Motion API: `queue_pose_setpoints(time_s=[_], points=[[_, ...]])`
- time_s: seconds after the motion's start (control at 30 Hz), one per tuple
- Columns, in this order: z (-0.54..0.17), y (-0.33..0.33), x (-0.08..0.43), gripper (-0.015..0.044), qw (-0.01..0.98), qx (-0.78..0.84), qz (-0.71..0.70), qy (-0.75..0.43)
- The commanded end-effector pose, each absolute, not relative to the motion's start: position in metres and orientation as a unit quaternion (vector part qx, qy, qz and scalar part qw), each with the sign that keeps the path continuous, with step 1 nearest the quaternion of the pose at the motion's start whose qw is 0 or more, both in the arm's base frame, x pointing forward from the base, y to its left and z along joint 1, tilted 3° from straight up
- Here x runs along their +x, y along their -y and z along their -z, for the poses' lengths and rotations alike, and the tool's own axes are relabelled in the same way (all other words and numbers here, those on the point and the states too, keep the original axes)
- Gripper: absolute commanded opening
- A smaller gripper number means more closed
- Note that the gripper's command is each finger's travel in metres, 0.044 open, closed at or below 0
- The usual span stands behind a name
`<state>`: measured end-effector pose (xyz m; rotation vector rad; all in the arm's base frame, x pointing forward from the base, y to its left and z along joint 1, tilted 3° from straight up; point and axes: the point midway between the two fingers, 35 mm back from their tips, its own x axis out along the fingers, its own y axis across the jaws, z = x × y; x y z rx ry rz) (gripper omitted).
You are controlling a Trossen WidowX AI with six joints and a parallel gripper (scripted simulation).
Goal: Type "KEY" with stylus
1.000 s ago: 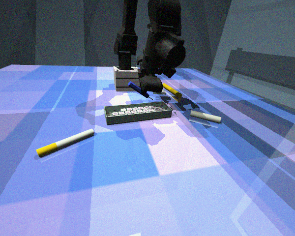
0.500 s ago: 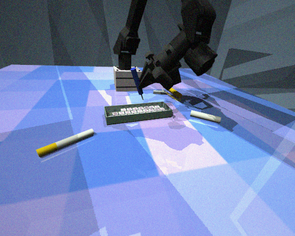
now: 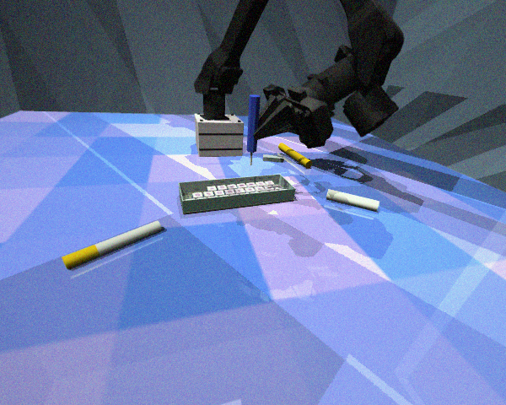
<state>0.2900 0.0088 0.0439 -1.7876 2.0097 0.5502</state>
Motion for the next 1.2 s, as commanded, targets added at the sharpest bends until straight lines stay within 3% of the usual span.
queue_pose_setpoints(time_s=[0.0,0.27,0.93,1.03,1.17], points=[[-0.045,-0.01,0.293,0.0,0.193,-0.646,-0.187,-0.715],[-0.012,-0.011,0.291,0.0,0.192,-0.646,-0.187,-0.715],[-0.011,-0.011,0.291,0.0,0.192,-0.646,-0.187,-0.715],[-0.011,-0.011,0.293,0.0079,0.193,-0.646,-0.187,-0.715],[-0.01,-0.012,0.295,0.0081,0.193,-0.646,-0.187,-0.715]])
